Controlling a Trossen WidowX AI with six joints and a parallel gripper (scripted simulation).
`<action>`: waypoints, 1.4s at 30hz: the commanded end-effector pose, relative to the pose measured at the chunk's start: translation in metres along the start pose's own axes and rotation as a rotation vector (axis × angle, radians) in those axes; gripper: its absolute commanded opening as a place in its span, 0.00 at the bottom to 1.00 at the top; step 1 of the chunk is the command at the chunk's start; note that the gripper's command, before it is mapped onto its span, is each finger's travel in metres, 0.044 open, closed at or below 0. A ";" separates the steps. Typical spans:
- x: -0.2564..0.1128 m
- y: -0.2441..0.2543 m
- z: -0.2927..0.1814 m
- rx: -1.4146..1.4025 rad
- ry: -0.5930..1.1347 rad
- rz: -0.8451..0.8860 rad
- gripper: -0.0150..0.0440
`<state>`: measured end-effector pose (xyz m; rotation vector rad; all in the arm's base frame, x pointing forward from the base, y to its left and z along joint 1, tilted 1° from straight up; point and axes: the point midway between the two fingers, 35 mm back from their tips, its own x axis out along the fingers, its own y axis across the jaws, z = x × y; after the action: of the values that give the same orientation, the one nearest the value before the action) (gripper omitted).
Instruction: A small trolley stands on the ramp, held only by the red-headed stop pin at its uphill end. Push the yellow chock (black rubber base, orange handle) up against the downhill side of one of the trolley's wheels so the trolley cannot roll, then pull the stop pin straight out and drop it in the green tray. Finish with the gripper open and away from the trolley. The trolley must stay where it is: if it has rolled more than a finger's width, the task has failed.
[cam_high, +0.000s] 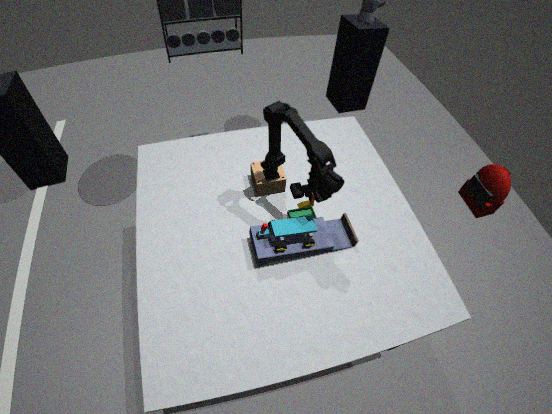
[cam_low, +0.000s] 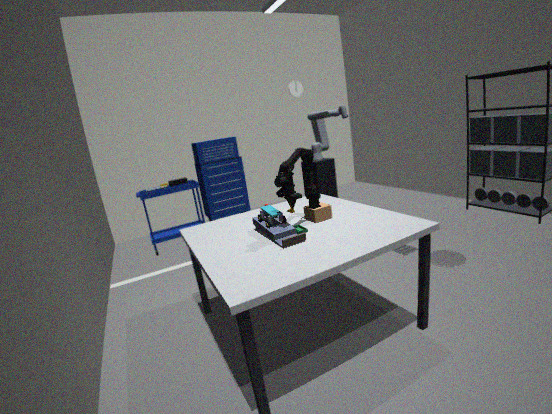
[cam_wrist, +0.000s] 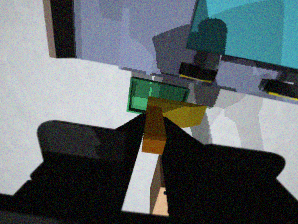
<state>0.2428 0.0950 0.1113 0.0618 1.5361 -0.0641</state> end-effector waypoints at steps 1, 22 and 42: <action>0.003 0.017 0.004 0.001 0.004 -0.005 0.25; 0.009 0.059 0.013 0.001 0.003 -0.112 0.25; 0.028 0.060 0.041 0.002 0.001 -0.112 0.25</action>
<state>0.2900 0.1536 0.0965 -0.0103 1.5289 -0.1474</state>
